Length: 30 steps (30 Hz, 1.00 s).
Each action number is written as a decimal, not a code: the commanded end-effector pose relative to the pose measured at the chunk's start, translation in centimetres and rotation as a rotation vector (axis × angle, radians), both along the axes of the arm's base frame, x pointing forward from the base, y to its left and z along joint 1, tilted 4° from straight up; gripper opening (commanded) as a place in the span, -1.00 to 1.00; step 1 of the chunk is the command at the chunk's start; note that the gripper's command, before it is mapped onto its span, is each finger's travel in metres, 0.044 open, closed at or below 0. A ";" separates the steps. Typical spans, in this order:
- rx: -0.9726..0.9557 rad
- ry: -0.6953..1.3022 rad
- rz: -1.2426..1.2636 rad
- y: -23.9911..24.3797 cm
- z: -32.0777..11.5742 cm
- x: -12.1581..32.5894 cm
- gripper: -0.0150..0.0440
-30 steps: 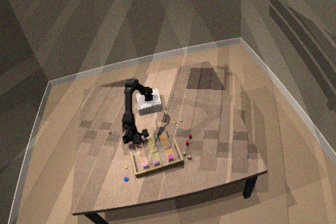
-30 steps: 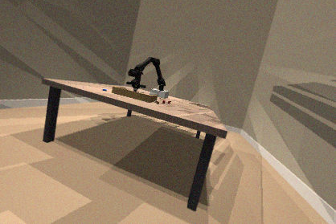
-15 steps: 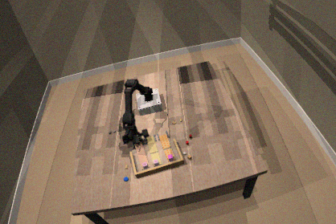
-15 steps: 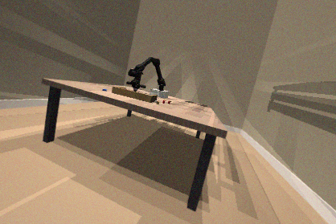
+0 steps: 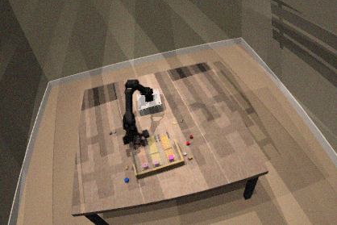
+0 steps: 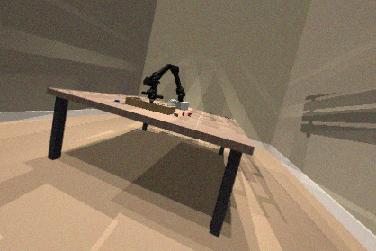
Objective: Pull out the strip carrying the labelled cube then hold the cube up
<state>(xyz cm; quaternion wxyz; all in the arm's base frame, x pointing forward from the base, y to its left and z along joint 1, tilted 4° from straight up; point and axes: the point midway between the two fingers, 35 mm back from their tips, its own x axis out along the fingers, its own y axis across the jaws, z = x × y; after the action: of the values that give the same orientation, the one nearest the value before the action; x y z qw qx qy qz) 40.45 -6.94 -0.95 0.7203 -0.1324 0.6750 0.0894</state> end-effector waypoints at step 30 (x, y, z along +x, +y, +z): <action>0.001 -0.001 0.004 -0.8 -0.4 -2.5 -0.49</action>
<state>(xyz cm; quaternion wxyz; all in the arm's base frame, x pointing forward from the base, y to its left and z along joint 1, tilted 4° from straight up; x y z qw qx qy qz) 38.71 -7.51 -1.07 0.7250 -0.1336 0.6696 0.0904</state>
